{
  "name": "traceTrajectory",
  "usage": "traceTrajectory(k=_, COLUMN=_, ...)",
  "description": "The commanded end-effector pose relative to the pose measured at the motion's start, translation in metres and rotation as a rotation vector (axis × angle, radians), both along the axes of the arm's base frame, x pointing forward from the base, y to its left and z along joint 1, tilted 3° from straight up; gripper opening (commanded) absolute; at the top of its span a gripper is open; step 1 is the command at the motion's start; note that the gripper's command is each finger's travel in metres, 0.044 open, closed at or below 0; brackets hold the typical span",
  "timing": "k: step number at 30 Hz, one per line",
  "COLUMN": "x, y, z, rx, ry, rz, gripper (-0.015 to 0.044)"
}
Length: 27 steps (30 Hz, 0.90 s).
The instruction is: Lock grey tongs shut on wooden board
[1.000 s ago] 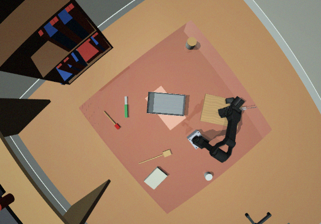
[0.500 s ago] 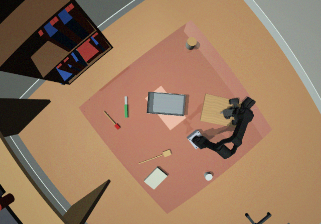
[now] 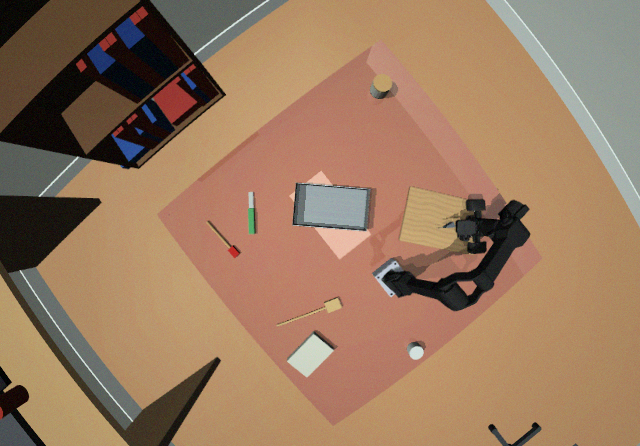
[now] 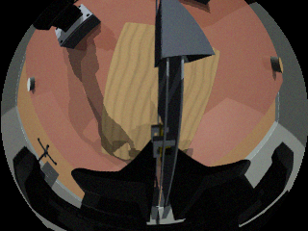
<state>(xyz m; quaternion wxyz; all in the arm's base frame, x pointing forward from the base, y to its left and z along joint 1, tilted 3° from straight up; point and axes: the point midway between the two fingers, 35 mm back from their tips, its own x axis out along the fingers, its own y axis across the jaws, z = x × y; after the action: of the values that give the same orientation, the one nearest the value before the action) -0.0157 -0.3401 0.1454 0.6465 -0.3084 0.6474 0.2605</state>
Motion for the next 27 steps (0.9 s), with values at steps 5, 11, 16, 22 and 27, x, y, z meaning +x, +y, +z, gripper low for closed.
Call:
traceTrajectory(k=5, x=0.001, y=0.0, z=0.003, rx=0.01, ry=-0.026, rz=-0.001, gripper=-0.015)
traceTrajectory(k=11, x=0.001, y=-0.001, z=-0.002, rx=0.01, ry=-0.026, rz=-0.001, gripper=-0.015)
traceTrajectory(k=16, x=0.001, y=-0.003, z=-0.01, rx=0.01, ry=-0.026, rz=-0.001, gripper=-0.015)
traceTrajectory(k=22, x=0.002, y=-0.005, z=-0.02, rx=0.01, ry=-0.026, rz=-0.001, gripper=-0.015)
traceTrajectory(k=27, x=0.002, y=-0.006, z=-0.028, rx=0.01, ry=-0.026, rz=-0.001, gripper=-0.015)
